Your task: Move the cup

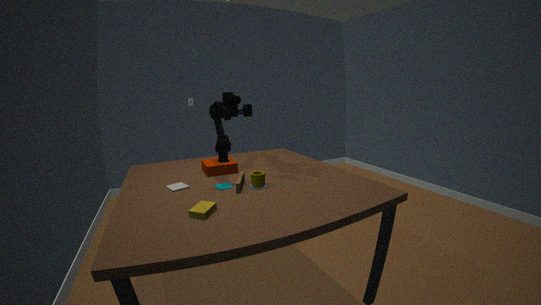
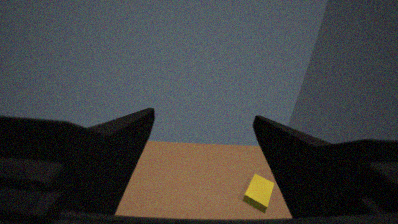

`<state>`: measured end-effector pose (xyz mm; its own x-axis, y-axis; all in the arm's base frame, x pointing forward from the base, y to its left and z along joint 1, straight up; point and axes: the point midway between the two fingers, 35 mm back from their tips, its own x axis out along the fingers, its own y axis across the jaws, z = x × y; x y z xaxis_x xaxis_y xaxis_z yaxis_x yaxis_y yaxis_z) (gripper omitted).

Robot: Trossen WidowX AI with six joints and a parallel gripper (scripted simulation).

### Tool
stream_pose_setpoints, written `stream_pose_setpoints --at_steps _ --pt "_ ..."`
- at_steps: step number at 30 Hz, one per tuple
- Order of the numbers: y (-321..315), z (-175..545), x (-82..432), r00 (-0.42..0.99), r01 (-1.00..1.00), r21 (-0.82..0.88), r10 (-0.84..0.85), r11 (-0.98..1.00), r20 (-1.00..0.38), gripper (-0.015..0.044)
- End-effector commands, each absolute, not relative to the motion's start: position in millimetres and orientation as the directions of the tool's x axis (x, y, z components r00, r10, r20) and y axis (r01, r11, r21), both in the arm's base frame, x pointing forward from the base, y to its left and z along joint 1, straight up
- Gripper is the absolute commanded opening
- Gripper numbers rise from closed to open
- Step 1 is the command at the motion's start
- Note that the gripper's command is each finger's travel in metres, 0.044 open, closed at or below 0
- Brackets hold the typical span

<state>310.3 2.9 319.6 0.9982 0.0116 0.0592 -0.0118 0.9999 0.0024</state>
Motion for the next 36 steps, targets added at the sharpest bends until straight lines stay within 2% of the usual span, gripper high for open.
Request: stream_pose_setpoints --at_steps 1,5,9,13,20,25,29,36 --pt "3.6 317.7 312.0 0.999 -0.015 0.016 0.014 1.0 0.047 0.0374" --pt "18.5 277.8 340.7 0.978 0.005 0.29 0.056 0.957 -0.203 0.0269" --pt "38.2 226.0 360.8 0.869 0.202 0.524 0.096 0.827 -0.486 0.0167" --pt "53.9 187.6 366.0 0.738 0.423 0.583 0.11 0.694 -0.666 0.0167" --pt "73.9 137.8 360.6 0.495 0.743 0.479 0.098 0.467 -0.864 0.0167" --pt "83.5 104.5 347.6 0.258 0.933 0.264 0.06 0.245 -0.964 0.0167" --pt "89.7 83.1 333.4 0.058 0.997 0.059 0.016 0.049 -0.998 0.0167" --pt "87.2 80.9 333.0 0.034 0.999 0.035 0.01 0.025 -0.999 0.0167"
